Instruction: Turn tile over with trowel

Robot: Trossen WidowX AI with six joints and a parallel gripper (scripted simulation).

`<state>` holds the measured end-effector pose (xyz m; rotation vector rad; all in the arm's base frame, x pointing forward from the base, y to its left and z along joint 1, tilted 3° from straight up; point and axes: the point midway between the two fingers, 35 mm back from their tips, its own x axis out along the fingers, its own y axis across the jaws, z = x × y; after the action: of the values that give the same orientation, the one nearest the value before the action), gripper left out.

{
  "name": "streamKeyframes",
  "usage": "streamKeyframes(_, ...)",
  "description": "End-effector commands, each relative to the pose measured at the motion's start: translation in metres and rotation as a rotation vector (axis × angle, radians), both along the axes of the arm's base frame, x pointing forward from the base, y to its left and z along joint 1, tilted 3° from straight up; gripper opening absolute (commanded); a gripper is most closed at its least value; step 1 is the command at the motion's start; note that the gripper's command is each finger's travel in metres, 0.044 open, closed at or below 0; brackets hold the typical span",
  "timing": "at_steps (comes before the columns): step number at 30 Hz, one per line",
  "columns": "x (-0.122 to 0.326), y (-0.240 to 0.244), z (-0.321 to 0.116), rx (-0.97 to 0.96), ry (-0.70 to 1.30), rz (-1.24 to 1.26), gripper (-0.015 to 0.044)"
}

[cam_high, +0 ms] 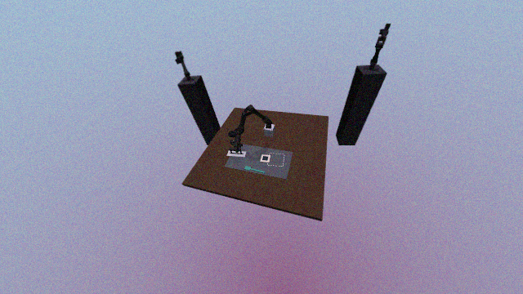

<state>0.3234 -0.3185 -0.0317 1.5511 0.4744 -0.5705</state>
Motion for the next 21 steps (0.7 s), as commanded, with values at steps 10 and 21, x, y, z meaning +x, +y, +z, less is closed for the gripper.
streamKeyframes(10,0.0,-0.001,0.0,-0.001,0.002,-0.004,0.0003)
streamKeyframes(21,-0.001,-0.002,0.056,0.0,0.0,-0.001,0.0)
